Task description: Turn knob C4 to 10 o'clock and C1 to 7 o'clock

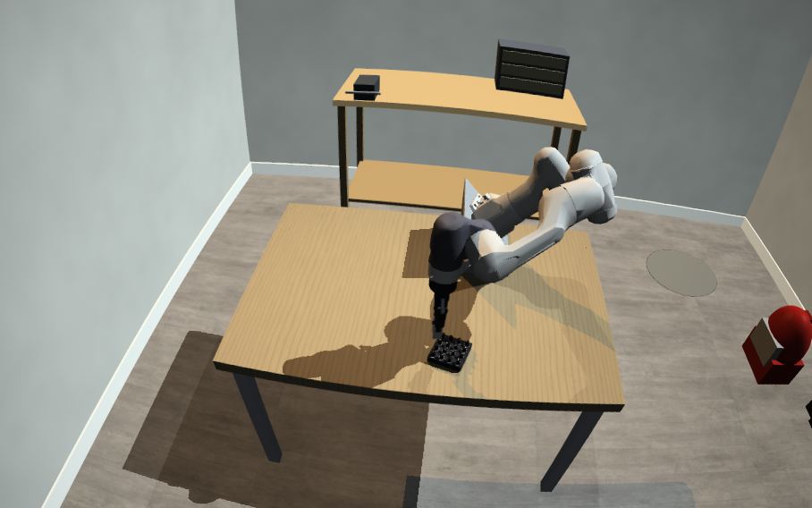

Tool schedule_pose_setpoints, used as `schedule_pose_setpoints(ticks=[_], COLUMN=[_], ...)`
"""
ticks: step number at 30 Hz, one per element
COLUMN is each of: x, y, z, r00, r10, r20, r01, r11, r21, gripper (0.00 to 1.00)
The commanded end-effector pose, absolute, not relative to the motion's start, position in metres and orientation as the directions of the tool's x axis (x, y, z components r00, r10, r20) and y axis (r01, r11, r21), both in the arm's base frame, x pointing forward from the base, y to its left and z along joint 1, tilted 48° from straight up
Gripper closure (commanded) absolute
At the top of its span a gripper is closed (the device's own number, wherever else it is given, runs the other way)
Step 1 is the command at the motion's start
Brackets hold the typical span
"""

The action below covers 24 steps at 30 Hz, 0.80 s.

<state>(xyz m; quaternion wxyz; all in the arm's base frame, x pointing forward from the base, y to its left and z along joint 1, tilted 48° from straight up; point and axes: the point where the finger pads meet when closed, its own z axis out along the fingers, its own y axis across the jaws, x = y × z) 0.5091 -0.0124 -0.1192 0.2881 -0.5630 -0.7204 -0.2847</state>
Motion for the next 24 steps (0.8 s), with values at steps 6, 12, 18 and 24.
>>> schedule_pose_setpoints(ticks=[6,12,18,24], x=[0.5106,0.5120,0.5135,0.5144], y=[-0.0113,-0.0123,-0.0131,-0.0135], z=[-0.1167,-0.1148,-0.1130,-0.1119], r00=[0.015,0.115,0.204,0.255], r10=[0.671,0.674,0.670,0.665], r20=[0.741,0.730,0.714,0.702], r01=[0.995,0.989,0.975,0.963], r11=[0.063,-0.007,-0.070,-0.107], r21=[-0.077,-0.149,-0.213,-0.249], gripper=[0.88,0.88,0.88,0.88])
